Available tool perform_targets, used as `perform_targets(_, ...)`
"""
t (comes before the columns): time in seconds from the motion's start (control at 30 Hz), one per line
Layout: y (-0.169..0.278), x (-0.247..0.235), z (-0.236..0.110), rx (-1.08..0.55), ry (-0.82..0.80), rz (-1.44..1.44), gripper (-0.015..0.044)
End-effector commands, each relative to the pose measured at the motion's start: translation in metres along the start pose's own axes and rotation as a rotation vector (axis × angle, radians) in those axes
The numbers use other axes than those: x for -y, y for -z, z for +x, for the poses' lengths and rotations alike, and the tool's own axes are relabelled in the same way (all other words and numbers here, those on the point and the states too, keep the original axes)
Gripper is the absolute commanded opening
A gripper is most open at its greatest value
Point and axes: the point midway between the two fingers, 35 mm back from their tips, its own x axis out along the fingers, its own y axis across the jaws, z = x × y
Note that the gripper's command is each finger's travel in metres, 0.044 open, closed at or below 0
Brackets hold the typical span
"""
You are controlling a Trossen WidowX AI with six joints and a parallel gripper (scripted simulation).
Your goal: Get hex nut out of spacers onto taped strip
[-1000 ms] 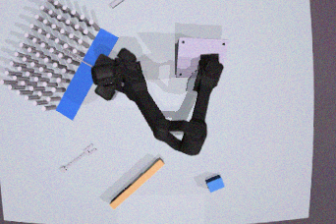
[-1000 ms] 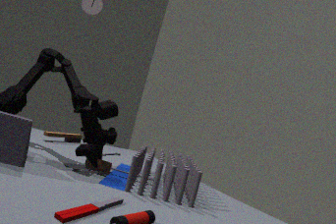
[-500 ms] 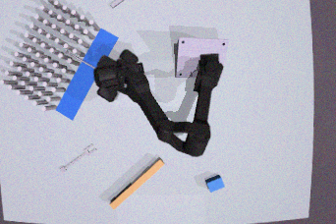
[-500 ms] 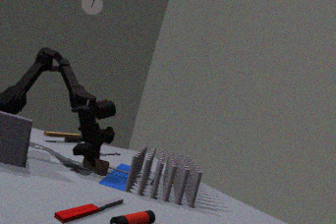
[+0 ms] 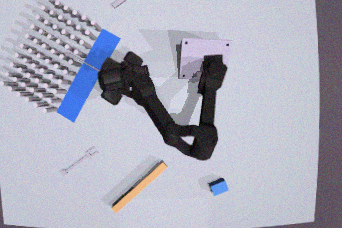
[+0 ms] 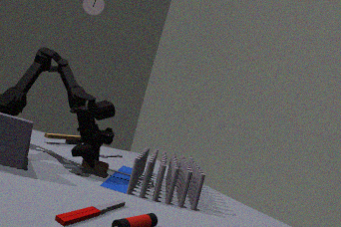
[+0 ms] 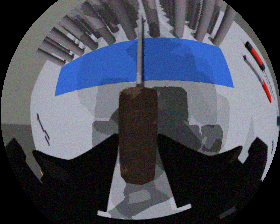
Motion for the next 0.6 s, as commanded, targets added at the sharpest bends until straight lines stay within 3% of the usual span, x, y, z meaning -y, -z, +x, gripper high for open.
perform_targets(0.0, 0.0030, 0.0018, -0.0007, 0.002, 0.004, 0.008, 0.0000)
perform_targets(0.57, 0.0122, 0.0018, -0.0041, 0.002, 0.004, 0.008, 0.0000)
